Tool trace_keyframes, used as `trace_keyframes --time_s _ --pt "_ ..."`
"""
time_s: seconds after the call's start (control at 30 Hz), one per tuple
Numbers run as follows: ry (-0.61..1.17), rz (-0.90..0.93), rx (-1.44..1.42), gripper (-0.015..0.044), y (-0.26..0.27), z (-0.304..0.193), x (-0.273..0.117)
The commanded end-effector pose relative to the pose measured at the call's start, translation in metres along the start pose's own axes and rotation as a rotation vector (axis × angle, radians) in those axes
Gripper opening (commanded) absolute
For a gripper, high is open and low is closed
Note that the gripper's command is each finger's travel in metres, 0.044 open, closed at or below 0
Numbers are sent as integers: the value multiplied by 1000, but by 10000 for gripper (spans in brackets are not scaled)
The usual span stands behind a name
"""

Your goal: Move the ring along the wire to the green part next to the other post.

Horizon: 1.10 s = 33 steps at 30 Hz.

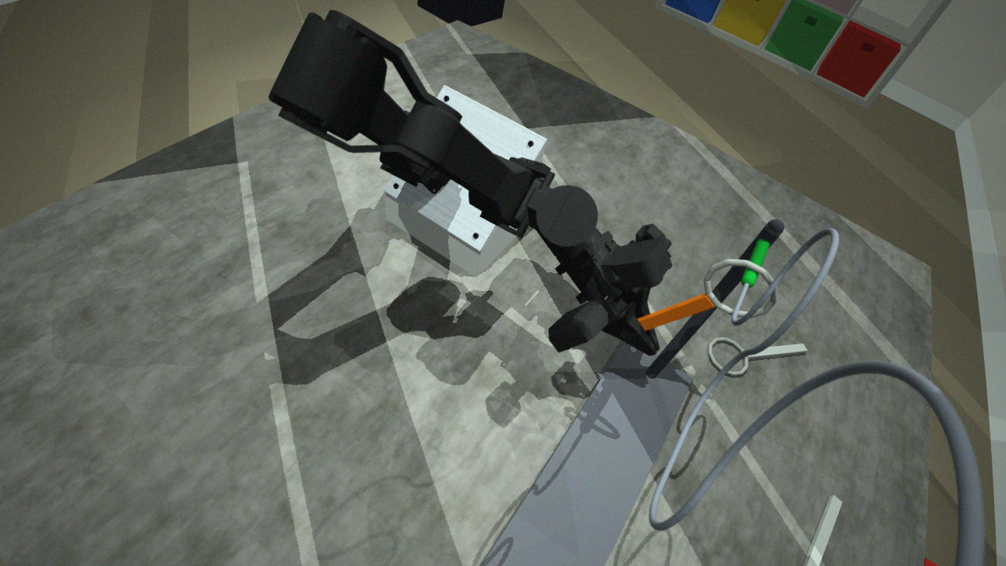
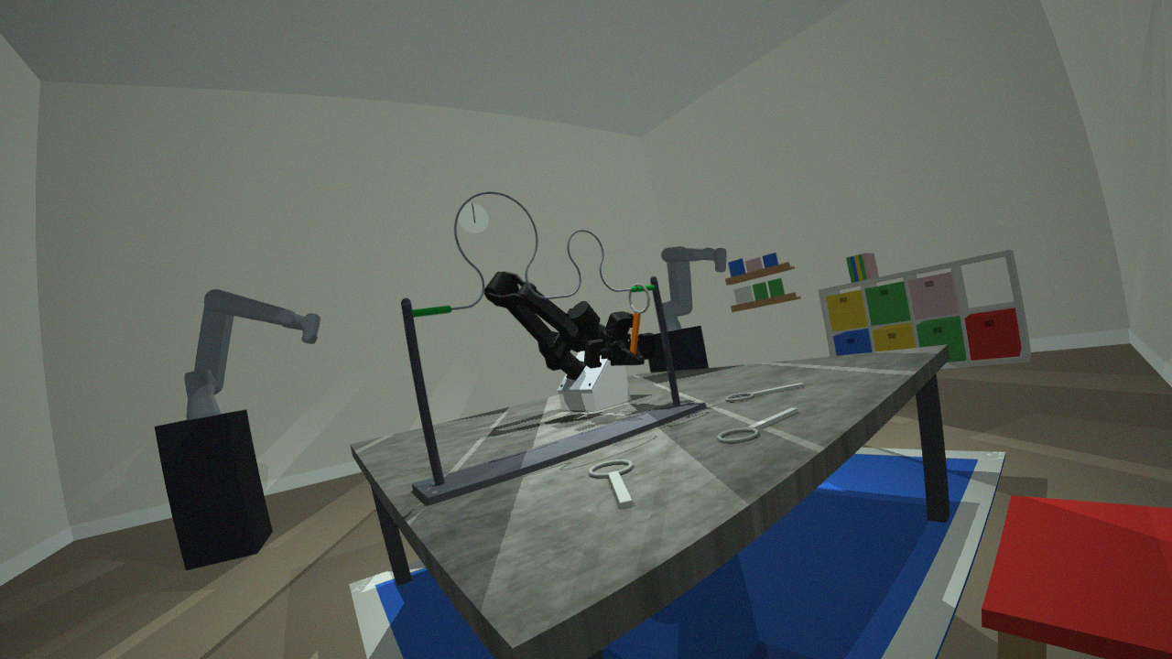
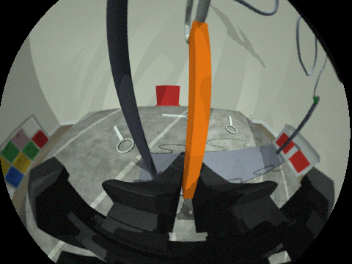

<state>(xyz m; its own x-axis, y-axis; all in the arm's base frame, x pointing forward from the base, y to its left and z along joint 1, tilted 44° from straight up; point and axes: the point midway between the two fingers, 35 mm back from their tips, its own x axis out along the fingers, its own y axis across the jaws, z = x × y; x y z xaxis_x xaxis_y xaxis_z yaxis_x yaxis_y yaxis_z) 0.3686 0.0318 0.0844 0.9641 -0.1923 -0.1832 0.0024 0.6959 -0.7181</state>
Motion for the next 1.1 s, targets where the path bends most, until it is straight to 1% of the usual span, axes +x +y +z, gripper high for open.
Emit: trace_keyframes --time_s 0.0,0.13,0.53,1.07 --pt "-1 5 -7 -150 1 -1 -1" --pt "-1 5 -7 -150 1 -1 -1" --pt "0 0 0 160 0 0 -2" --pt "1 8 -7 160 1 -1 -50"
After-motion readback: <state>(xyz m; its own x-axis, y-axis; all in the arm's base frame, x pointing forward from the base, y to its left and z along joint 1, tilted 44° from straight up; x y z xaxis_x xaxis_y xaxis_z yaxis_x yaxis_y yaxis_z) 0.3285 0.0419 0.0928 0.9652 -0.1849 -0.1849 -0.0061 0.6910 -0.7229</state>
